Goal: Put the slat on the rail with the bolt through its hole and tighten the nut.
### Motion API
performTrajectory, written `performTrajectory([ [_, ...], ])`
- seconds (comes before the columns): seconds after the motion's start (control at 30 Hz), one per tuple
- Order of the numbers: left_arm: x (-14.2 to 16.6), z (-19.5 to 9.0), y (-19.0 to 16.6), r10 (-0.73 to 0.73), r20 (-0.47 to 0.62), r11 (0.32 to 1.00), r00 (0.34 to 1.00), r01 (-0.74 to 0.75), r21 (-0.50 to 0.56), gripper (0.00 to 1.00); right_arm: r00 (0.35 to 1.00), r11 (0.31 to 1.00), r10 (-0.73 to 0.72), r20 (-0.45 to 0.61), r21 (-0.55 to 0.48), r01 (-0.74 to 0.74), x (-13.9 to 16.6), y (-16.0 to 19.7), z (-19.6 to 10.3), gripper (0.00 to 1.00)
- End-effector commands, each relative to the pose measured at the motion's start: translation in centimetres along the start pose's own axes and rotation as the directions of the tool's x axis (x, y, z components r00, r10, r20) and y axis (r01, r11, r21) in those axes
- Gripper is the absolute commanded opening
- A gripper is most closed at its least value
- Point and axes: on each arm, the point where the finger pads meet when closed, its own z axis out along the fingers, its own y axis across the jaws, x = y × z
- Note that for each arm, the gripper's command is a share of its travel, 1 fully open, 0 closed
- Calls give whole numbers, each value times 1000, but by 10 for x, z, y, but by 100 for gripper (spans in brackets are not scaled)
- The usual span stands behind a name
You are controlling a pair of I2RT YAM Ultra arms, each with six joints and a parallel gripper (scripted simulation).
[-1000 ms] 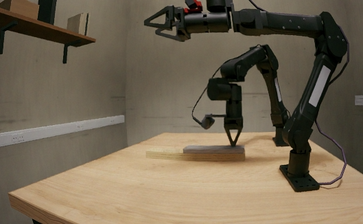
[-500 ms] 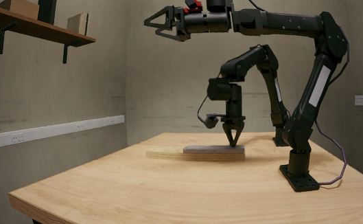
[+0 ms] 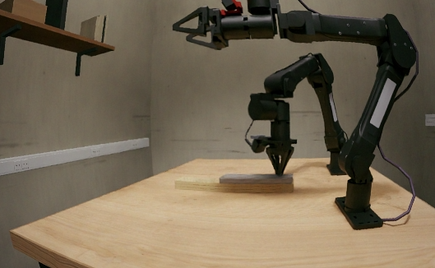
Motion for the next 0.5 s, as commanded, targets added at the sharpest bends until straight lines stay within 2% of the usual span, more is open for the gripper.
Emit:
performTrajectory([
  [0.0, -5, -5, -1, 2, 18, 1000, 1000, -2, 7, 100, 995, 995, 100, -19, 4, -100, 7, 0, 7, 12],
  [0.47, -5, -5, -1, 2, 18, 1000, 1000, -2, 7, 100, 943, 943, 333, -17, 9, -333, 7, 0, 8, 12],
])
